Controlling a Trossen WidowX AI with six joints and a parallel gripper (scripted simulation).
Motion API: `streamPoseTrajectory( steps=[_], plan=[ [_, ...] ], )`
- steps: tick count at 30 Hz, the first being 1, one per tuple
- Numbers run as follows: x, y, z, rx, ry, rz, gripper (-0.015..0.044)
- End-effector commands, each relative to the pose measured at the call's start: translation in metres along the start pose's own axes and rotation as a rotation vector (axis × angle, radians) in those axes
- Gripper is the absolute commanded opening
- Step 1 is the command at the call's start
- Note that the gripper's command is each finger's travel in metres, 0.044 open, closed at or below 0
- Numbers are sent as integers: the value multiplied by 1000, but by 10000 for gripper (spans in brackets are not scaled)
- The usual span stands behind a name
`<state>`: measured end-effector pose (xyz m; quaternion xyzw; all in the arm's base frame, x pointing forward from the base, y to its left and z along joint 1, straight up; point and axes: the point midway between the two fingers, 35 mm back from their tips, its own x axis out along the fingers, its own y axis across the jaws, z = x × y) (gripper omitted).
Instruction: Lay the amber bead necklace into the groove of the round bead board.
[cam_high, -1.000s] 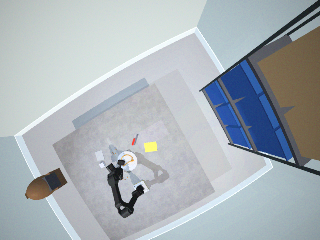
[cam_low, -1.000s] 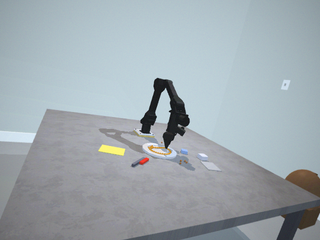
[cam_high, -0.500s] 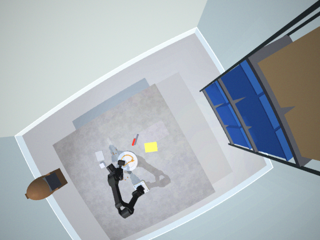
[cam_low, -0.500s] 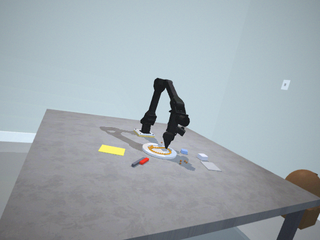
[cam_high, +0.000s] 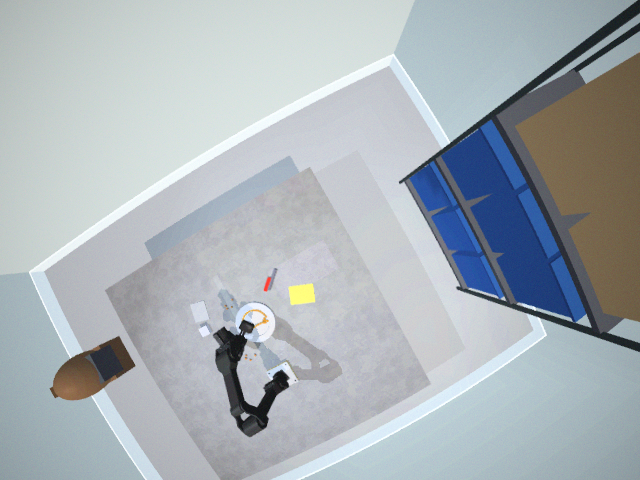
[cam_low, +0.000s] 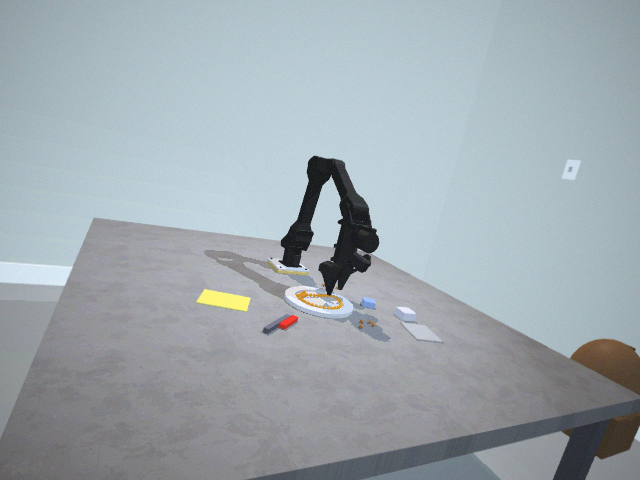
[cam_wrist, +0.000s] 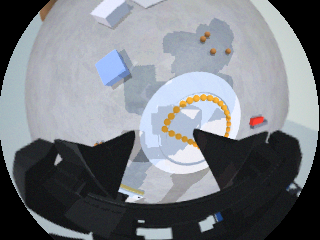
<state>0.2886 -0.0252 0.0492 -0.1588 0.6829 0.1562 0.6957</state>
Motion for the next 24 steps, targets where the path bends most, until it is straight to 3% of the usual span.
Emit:
streamPoseTrajectory(
  steps=[1, 6, 11, 24],
  plan=[
    [-7, -3, 0, 396, -5, -5, 230],
    [-13, -5, -2, 897, -7, -4, 120],
    [-20, -8, -4, 1397, -8, -3, 120],
    [-28, -11, -6, 2045, -9, 0, 120]
  ],
)
